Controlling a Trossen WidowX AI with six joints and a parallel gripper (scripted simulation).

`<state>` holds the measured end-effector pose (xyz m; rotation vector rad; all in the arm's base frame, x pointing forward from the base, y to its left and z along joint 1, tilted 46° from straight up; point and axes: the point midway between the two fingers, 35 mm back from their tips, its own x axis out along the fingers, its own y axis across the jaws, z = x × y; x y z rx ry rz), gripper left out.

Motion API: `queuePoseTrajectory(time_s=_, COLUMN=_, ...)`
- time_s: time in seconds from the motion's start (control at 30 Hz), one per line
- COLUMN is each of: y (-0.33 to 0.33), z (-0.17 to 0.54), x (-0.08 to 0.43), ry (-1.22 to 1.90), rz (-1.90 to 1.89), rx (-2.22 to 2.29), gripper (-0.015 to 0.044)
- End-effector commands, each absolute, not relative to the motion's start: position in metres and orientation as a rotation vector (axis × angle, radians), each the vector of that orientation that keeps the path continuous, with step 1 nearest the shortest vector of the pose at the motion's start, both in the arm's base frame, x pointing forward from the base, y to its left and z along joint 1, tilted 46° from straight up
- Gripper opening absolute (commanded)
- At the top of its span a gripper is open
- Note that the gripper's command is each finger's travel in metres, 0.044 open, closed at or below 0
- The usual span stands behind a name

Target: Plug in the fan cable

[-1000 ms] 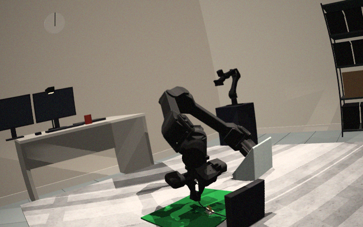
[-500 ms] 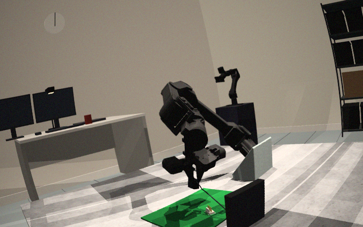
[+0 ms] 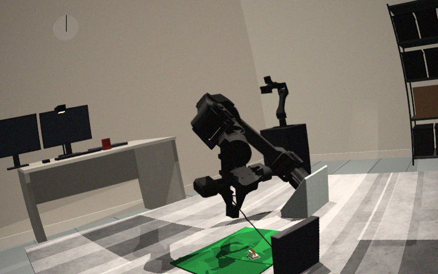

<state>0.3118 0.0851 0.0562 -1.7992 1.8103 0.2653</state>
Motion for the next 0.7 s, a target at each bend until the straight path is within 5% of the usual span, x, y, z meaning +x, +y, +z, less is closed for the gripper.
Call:
queuePoseTrajectory(time_s=0.0, y=0.0845, z=0.0614, x=0.3112, ry=1.768, rz=0.191, rx=-1.695, gripper=0.0000)
queuePoseTrajectory(time_s=0.67, y=0.0760, z=0.0711, x=0.3093, ry=1.548, rz=-0.159, rx=-1.115, gripper=0.0000)
